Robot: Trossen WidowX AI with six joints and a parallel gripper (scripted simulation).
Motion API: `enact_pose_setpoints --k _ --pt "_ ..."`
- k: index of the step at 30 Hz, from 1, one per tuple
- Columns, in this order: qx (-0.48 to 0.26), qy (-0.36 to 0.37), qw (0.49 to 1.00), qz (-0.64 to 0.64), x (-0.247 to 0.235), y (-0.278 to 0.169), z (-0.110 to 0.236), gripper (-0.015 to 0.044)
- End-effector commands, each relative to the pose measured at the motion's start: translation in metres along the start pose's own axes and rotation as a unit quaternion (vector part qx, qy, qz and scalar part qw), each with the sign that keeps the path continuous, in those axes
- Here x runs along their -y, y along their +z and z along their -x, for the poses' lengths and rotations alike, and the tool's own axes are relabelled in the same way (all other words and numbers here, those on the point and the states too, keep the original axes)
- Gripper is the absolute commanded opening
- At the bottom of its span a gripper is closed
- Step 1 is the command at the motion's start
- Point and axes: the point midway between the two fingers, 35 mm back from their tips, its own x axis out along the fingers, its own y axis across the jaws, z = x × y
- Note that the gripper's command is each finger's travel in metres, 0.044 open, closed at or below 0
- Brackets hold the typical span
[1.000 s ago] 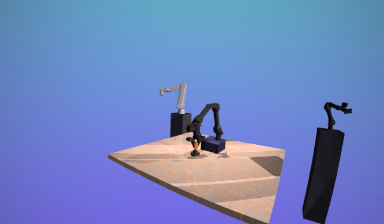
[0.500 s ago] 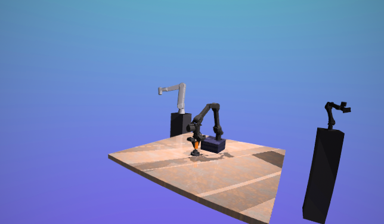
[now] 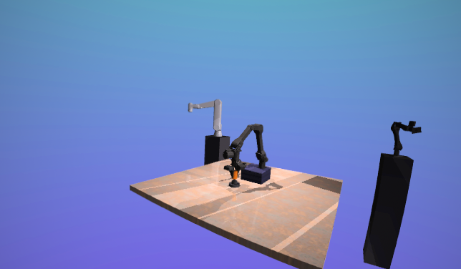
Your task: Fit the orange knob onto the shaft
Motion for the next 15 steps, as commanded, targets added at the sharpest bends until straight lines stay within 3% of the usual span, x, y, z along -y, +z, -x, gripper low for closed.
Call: enact_pose_setpoints --k 1,9,15 --pt "0.0 -0.003 1.0 0.003 0.0023 0.0001 0.0 0.0" --pt "0.0 -0.003 1.0 0.007 0.0027 0.0 0.0045 0.0" --pt "0.0 -0.003 0.995 0.102 0.0009 0.0 0.0046 0.0"
